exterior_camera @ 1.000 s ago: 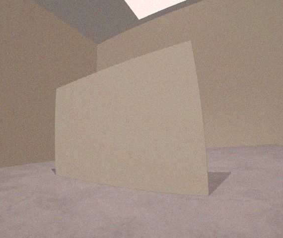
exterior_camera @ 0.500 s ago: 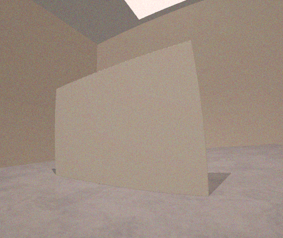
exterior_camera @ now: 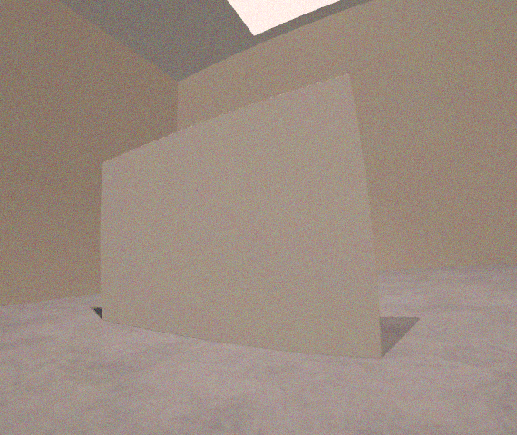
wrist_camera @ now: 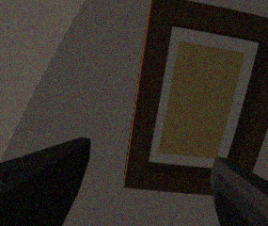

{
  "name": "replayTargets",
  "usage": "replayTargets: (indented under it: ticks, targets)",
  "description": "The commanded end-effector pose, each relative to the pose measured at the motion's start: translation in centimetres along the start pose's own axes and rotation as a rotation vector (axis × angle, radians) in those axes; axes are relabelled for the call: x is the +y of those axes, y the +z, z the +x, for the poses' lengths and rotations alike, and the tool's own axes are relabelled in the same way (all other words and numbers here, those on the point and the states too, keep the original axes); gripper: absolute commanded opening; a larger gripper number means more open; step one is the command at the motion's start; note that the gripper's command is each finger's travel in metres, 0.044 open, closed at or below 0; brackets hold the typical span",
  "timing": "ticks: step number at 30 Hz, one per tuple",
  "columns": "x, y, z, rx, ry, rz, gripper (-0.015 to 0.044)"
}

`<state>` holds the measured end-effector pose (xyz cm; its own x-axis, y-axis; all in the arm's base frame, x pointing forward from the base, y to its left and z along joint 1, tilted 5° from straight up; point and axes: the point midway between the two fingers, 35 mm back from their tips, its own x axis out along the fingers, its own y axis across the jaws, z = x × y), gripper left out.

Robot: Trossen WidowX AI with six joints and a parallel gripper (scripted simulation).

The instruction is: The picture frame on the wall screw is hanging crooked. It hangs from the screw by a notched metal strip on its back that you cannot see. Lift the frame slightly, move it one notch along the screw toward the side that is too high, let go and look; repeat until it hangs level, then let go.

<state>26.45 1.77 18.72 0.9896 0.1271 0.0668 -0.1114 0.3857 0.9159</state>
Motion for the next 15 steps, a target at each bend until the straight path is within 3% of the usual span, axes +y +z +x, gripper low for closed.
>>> replayTargets:
  ticks: [1,15]
  targets:
    - [-0.3,-0.2,0.1,-0.001,0.014,0.004,0.0260]
    - [0.1,0.0,1.4,-0.001,0.015,0.004,0.0260]
